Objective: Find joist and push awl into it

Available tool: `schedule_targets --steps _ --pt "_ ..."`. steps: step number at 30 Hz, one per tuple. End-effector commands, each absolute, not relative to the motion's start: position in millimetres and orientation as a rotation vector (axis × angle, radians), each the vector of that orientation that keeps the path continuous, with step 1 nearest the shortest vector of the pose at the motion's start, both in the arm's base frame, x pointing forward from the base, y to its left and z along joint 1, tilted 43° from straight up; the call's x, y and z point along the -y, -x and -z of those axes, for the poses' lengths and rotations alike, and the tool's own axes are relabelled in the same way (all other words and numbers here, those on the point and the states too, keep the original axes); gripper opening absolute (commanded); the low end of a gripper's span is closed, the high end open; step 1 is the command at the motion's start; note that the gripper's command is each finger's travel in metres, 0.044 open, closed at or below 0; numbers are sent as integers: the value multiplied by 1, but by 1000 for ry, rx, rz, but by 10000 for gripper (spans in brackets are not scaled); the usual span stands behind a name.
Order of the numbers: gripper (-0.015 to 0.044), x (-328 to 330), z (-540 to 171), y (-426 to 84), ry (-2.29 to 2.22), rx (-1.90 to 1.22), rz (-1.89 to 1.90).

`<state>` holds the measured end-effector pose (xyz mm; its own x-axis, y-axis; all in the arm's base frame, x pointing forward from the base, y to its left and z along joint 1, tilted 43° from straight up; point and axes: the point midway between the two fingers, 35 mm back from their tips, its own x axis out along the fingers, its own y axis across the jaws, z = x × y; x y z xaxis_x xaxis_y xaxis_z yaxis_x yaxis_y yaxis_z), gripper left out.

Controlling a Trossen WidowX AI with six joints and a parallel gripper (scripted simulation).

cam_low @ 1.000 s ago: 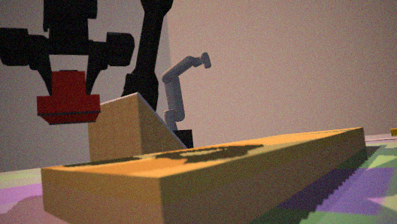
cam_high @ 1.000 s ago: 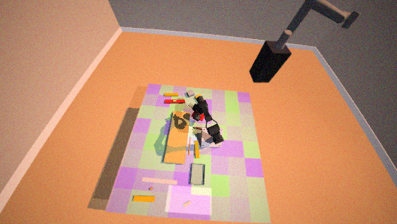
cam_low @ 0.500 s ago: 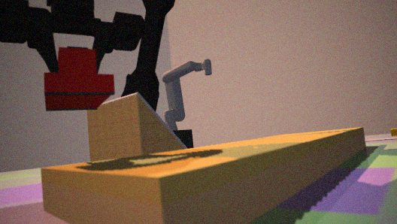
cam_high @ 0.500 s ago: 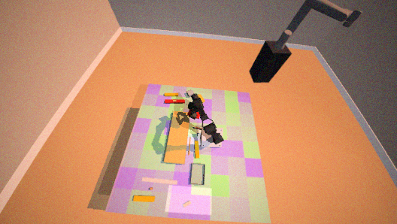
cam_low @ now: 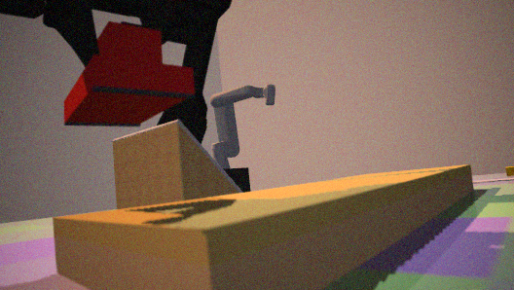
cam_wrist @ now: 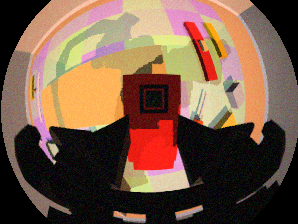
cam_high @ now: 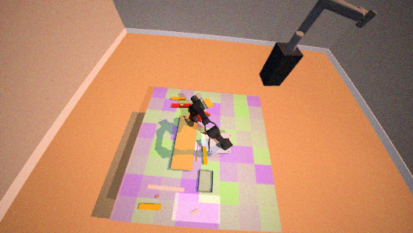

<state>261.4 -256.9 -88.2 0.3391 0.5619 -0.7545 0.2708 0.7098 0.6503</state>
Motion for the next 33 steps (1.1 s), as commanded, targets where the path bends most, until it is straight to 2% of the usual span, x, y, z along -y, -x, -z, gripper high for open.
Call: schedule_targets --steps 1,13,33 --pt "0 260 87 -277 -784 -1229 -250" --pt "0 260 84 -324 -719 -1193 -339" --pt "0 242 105 -330 -717 -1191 -342"
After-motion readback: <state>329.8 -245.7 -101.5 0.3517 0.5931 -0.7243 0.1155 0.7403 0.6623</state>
